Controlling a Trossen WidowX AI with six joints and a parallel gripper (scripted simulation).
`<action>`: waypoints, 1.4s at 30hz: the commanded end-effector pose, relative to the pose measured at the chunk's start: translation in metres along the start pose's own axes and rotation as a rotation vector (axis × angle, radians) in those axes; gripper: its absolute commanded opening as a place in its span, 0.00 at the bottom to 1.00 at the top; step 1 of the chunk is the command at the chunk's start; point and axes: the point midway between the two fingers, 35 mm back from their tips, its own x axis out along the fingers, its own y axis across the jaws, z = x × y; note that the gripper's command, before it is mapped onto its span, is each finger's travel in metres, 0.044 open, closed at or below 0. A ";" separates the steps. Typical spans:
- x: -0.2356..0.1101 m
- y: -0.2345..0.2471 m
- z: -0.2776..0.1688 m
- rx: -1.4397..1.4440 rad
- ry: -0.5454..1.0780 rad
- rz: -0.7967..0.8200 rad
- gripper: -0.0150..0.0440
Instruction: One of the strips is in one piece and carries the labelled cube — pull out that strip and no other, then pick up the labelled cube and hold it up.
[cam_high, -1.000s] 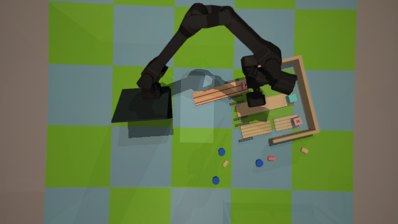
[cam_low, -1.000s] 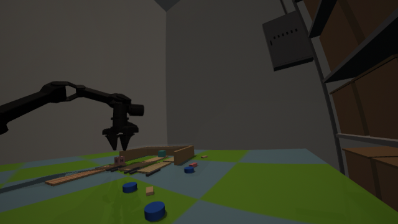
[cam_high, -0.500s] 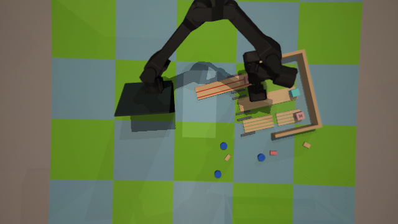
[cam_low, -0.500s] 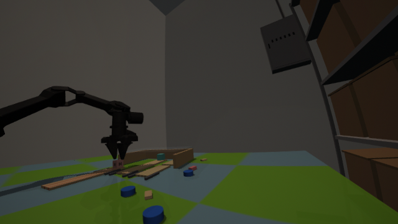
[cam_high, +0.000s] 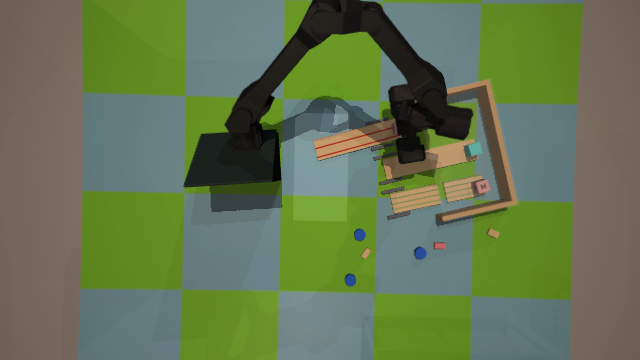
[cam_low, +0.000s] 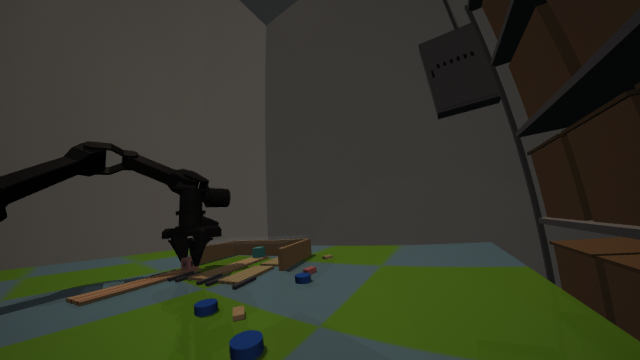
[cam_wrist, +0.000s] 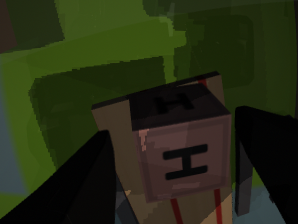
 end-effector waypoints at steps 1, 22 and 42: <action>0.004 0.001 -0.001 0.006 0.001 0.006 0.68; -0.026 0.000 -0.037 0.005 0.003 0.001 0.25; -0.049 0.002 -0.087 0.011 0.005 0.003 0.25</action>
